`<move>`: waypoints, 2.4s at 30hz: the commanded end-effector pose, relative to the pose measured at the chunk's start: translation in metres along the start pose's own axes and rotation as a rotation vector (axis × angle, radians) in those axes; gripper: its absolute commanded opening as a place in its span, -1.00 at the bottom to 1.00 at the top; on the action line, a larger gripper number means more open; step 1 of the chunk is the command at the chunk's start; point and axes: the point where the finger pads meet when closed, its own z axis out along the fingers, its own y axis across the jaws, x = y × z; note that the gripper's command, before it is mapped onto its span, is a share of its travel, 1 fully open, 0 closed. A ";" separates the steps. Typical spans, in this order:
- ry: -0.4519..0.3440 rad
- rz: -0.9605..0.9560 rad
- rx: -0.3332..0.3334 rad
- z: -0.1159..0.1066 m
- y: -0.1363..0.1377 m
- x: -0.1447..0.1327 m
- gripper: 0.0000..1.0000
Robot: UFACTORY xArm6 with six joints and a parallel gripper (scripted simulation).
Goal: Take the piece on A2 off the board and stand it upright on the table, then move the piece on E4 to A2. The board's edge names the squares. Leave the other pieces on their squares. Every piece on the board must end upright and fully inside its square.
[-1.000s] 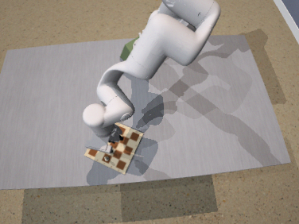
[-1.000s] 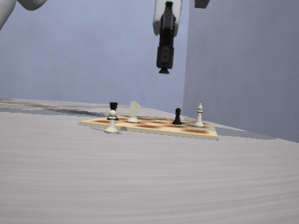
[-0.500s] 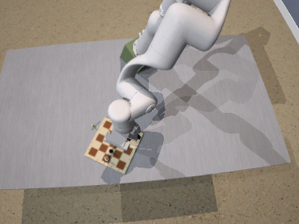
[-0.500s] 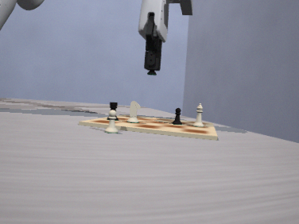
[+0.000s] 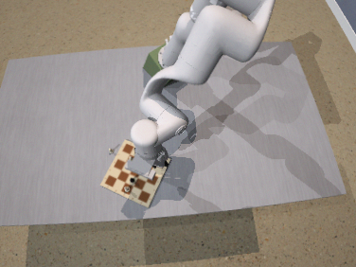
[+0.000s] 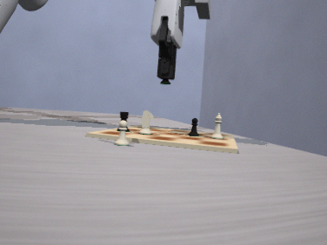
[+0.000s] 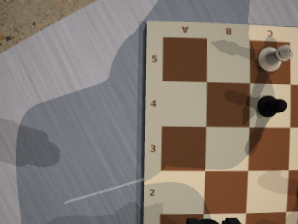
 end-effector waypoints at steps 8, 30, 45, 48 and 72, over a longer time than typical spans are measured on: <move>0.004 -0.001 0.000 0.044 -0.001 0.002 -1.00; 0.004 -0.001 0.000 0.089 -0.001 0.002 -1.00; 0.004 -0.001 0.000 0.089 -0.001 0.002 -1.00; 0.004 -0.001 0.000 0.089 -0.001 0.002 -1.00; 0.004 -0.001 0.000 0.089 -0.002 0.002 -1.00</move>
